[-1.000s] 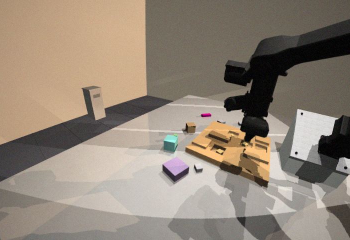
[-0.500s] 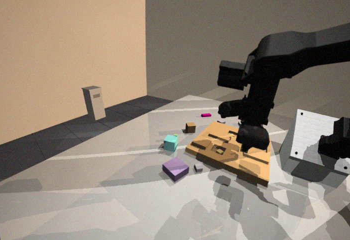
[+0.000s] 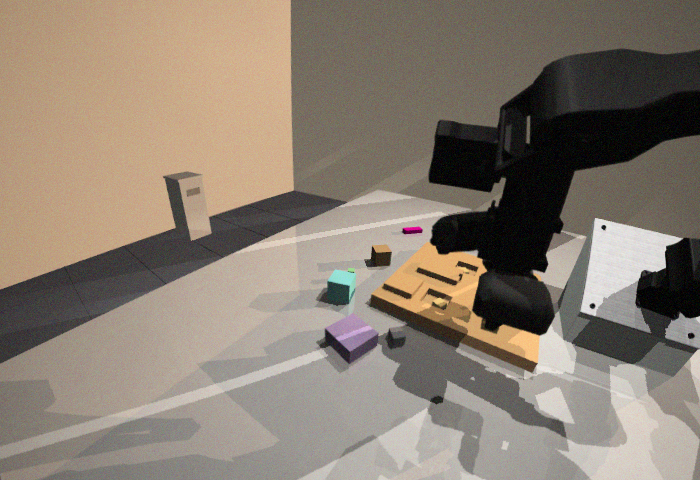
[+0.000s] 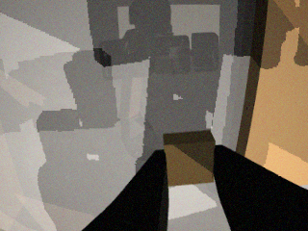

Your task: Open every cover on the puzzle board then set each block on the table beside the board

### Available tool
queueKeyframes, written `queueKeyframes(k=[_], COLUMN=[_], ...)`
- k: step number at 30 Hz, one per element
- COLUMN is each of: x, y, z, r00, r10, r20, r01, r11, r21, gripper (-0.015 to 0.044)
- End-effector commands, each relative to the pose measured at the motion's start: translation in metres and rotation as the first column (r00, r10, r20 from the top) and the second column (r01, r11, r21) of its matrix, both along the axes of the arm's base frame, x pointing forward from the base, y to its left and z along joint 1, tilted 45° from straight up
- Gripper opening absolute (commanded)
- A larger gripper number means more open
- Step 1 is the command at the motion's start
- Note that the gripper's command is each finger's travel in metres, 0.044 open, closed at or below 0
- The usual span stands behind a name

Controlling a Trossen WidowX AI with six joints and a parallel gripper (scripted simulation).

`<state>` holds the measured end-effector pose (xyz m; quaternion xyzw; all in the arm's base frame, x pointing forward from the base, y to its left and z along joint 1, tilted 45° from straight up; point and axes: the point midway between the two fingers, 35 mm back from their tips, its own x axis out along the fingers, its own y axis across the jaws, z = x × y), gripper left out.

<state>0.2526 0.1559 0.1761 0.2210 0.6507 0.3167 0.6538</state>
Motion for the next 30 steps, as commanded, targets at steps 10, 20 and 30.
queueKeyframes(k=[10, 20, 30], x=[0.0, 0.001, 0.001], y=[0.013, 0.024, 0.036], z=[-0.003, -0.015, -0.026], r00=[1.0, 1.0, 1.0], r10=[0.0, 0.001, 0.001], r20=[-0.002, -0.002, -0.001], r01=[0.0, -0.001, -0.001], r11=[1.0, 1.0, 1.0], r21=[0.006, 0.003, 0.002], gripper=[0.008, 0.008, 0.008])
